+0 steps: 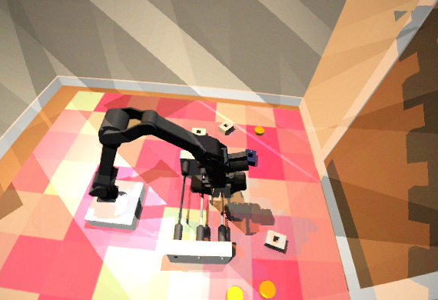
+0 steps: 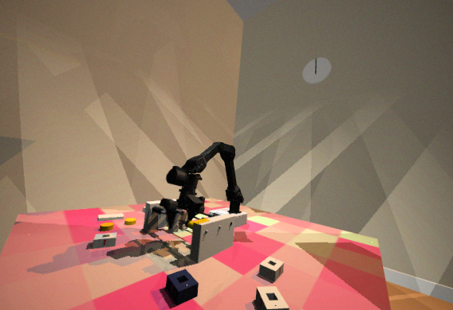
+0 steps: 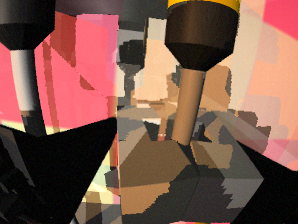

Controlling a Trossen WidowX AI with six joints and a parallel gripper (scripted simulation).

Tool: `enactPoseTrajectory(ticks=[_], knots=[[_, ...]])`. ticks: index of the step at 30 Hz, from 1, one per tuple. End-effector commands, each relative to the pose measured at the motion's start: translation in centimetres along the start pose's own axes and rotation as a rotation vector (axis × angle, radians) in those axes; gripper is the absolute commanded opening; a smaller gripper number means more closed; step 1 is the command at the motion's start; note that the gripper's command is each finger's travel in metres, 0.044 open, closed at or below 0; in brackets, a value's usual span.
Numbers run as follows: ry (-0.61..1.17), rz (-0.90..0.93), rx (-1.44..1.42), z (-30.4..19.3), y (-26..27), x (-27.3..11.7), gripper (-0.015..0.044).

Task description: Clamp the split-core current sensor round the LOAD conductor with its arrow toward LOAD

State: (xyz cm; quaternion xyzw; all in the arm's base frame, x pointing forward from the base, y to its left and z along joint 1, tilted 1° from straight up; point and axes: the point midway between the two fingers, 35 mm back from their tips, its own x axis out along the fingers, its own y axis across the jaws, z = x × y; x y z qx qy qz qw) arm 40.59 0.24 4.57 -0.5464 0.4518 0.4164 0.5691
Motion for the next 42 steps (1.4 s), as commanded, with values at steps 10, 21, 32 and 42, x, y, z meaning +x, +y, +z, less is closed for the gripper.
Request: enactPoseTrajectory(ticks=[10,21,32,42], knots=[[0.000,0.000,0.000,0.00,0.00,0.00,0.0229],[0.000,0.000,0.000,0.00,0.00,0.00,0.0156],[0.000,0.000,0.000,0.00,0.00,0.00,0.0004],[0.000,0.000,0.000,0.00,0.00,0.00,0.0000]])
